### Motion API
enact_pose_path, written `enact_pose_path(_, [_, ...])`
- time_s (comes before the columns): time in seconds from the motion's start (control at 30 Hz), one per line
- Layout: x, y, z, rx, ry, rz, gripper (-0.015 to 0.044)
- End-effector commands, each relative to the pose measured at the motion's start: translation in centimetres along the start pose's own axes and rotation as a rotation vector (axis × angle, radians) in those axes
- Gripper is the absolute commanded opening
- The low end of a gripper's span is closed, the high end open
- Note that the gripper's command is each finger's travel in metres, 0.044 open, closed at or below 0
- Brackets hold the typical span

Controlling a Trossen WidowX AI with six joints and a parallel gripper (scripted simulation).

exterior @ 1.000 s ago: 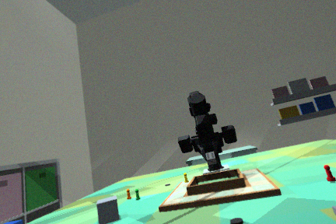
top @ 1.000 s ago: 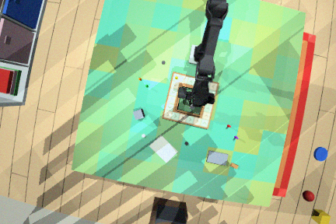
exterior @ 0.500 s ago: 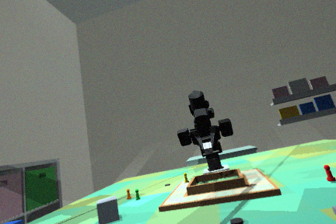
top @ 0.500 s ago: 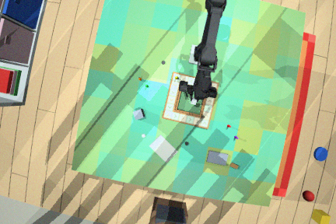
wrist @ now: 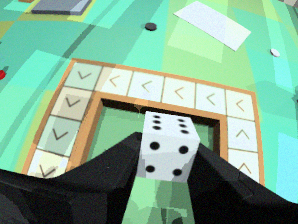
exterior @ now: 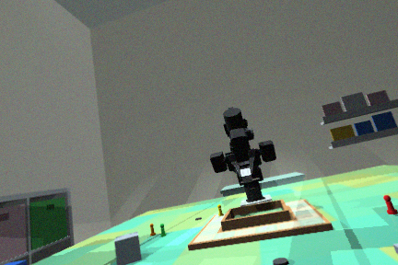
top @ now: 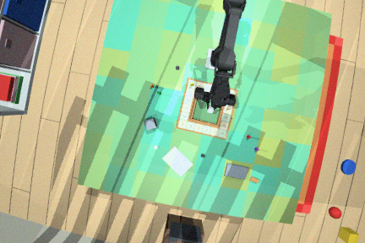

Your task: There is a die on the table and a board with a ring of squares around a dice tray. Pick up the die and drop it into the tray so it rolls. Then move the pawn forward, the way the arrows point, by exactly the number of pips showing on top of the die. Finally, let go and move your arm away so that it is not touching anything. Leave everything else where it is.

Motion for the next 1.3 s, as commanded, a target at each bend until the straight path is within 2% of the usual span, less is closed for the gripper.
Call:
enact_pose_path(0.0, [0.0,0.0,0.0,0.000,0.000,0.000,0.0026])
enact_pose_path(0.27, [0.1,0.0,-0.1,0.000,0.000,0.000,0.0236])
enact_pose_path(0.43, [2.5,0.0,-2.8,0.003,-0.004,0.004,0.0368])
enact_pose_path(0.53, [2.6,0.0,-3.0,0.003,0.004,0.004,0.0440])
enact_pose_path(0.77, [0.3,0.0,-5.9,0.008,0.339,0.000,0.0440])
enact_pose_path(1.07, [-4.6,-0.2,-8.9,0.001,0.806,-0.009,0.0440])
enact_pose_path(1.13, [-5.1,-0.2,-9.1,0.000,0.841,-0.010,0.0440])
enact_pose_path(1.2, [-4.3,-0.2,-8.7,0.008,0.771,-0.004,0.0440])
enact_pose_path(1.27, [-4.1,-1.0,-8.4,-0.013,0.776,0.007,0.0387])
Point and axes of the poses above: the point midway between the two fingers, 35 mm back from their tips, its own x axis back along the fingers, its own y axis across the jaws, z = x × y, the point moved 10 cm from there along x, back along the fingers, and after that the axes turned 1 degree about x, right-handed, at the moved point
